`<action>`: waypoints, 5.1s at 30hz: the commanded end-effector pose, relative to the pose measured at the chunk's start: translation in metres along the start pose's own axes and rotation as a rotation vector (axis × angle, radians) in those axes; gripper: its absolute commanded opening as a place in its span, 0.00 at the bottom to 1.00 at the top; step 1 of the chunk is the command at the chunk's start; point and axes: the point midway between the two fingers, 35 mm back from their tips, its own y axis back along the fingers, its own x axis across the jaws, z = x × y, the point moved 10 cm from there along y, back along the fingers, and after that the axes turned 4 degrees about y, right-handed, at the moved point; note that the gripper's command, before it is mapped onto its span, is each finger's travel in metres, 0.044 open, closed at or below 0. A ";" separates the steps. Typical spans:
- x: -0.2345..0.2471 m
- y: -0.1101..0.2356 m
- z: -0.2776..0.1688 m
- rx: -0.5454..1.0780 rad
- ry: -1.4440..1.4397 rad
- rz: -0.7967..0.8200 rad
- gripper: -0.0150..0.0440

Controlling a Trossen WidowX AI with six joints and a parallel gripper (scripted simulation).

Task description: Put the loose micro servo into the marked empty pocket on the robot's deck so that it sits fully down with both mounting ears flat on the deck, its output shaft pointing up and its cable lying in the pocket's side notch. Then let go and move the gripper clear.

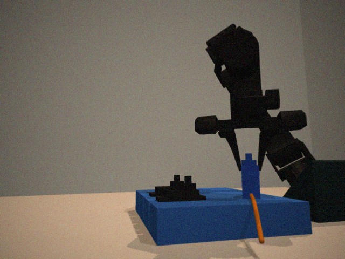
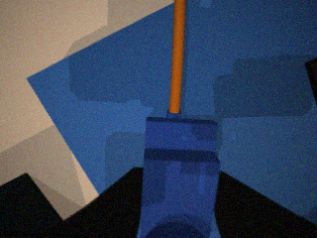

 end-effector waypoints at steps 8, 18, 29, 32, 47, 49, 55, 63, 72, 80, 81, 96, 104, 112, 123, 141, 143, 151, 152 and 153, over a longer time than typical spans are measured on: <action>0.000 0.029 -0.003 0.001 0.006 -0.002 0.25; -0.010 0.030 -0.001 0.001 0.006 -0.003 0.25; -0.036 0.030 0.001 0.001 0.005 -0.004 0.25; -0.041 0.030 -0.010 0.001 0.005 -0.004 0.25; -0.076 0.030 -0.085 0.006 0.006 -0.005 0.25; -0.081 0.030 -0.095 0.006 0.006 -0.005 0.25; -0.095 0.030 -0.124 0.008 0.006 -0.006 0.25; -0.096 0.030 -0.127 0.008 -0.076 -0.006 0.25; -0.096 0.030 -0.127 0.007 -0.386 -0.008 0.25; -0.096 0.030 -0.127 0.006 -0.664 -0.009 0.25; -0.096 0.030 -0.127 0.006 -0.698 -0.009 0.25; -0.096 0.030 -0.127 0.004 -1.063 -0.010 0.25; -0.112 0.031 -0.120 0.003 -1.063 -0.010 0.25; -0.141 0.031 -0.107 0.001 -1.065 -0.011 0.25; -0.180 0.031 -0.089 -0.001 -1.067 -0.012 0.25; -0.195 0.017 -0.083 -0.001 -1.068 -0.013 0.25; -0.195 0.014 -0.083 -0.001 -1.068 -0.014 0.25; -0.195 0.012 -0.083 -0.001 -1.068 -0.014 0.25; -0.195 0.012 -0.083 -0.001 -1.068 -0.014 0.25; -0.196 0.012 -0.083 -0.001 -1.068 -0.014 0.25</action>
